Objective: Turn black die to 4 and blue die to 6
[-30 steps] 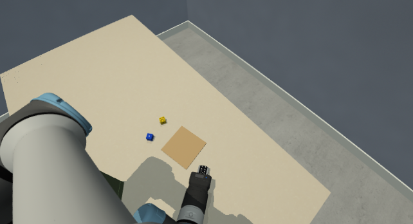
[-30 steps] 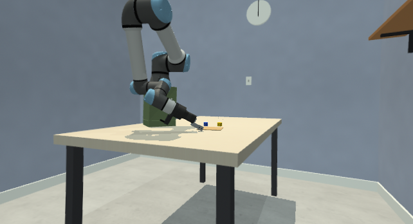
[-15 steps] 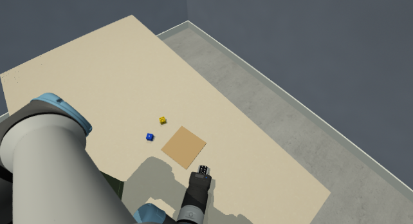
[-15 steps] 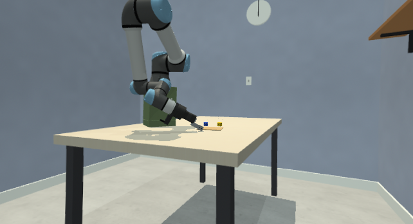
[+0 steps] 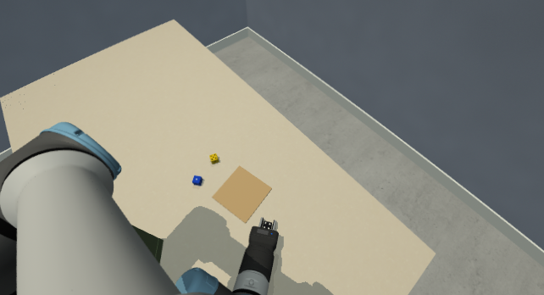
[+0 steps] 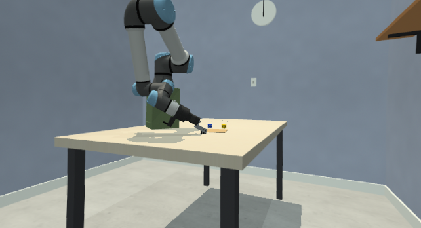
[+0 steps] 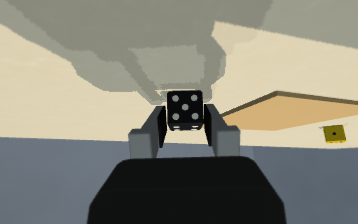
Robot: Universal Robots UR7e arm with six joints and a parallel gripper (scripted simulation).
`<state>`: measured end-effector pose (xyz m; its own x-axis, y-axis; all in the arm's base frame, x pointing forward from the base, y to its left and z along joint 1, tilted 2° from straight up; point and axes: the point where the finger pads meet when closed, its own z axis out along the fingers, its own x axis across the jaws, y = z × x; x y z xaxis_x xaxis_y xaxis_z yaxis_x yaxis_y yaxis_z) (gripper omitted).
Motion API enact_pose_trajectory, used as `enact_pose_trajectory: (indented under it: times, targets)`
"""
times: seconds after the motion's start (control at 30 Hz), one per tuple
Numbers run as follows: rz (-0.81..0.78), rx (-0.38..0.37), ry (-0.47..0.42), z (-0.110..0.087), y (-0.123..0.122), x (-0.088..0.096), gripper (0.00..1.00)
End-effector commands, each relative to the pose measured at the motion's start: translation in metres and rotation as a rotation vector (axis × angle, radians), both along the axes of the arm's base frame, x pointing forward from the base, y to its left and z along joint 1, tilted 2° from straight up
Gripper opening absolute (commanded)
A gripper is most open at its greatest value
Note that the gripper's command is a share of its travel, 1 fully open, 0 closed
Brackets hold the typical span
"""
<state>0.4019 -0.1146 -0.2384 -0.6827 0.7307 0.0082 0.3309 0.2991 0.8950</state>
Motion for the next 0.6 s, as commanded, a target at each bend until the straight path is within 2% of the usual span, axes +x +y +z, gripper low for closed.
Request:
enact_pose_trajectory:
  times: [0.0,0.1,0.13,0.57]
  targets:
    - [0.000,-0.001,-0.001,0.0003,-0.0003,0.0002,0.73]
    - [0.000,-0.001,-0.001,0.0003,-0.0003,0.0002,0.73]
    - [0.000,-0.001,-0.001,0.0003,-0.0003,0.0002,0.79]
    - [0.000,-0.001,-0.001,0.0003,-0.0003,0.0002,0.79]
